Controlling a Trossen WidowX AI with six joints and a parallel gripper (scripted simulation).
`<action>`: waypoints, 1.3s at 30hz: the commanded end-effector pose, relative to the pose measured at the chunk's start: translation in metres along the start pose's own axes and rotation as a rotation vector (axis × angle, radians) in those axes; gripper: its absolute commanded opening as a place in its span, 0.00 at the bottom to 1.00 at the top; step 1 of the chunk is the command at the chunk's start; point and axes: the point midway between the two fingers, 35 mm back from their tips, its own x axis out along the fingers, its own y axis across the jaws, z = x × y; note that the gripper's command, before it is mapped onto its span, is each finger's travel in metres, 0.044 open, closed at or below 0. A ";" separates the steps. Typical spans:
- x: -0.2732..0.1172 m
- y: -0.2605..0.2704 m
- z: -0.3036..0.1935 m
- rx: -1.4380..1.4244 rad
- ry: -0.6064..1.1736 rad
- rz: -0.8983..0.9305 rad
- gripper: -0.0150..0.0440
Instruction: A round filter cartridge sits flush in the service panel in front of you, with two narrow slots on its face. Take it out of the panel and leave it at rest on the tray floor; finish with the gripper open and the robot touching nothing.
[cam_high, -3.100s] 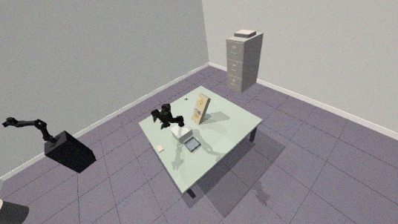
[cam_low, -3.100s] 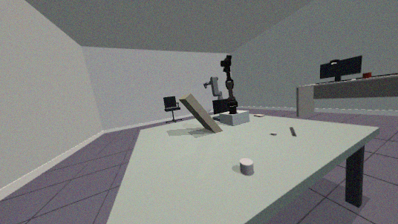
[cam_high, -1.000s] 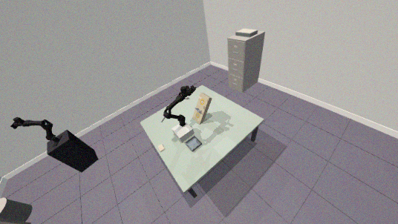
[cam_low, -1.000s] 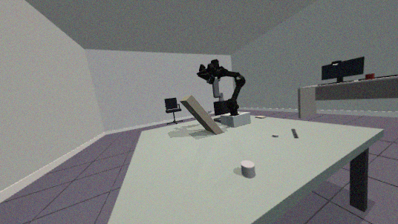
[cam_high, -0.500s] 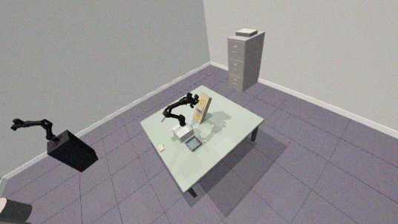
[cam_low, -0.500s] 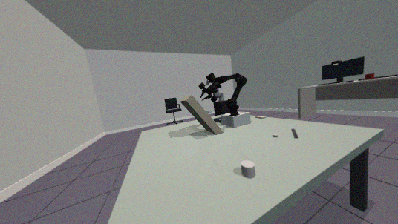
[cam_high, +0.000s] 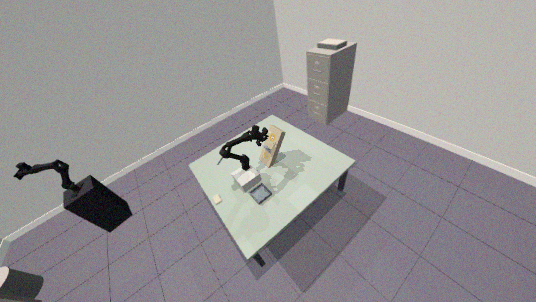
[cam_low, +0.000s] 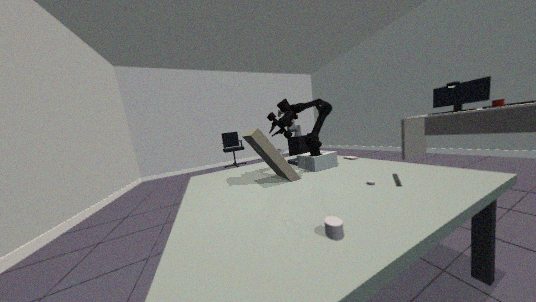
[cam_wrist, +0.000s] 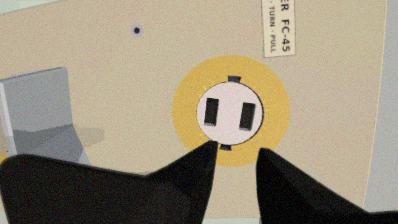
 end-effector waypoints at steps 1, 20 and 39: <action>0.007 0.001 -0.001 -0.004 0.004 0.005 0.41; 0.037 0.001 -0.001 -0.004 0.004 0.003 0.41; 0.053 0.004 -0.001 -0.004 0.004 0.002 0.41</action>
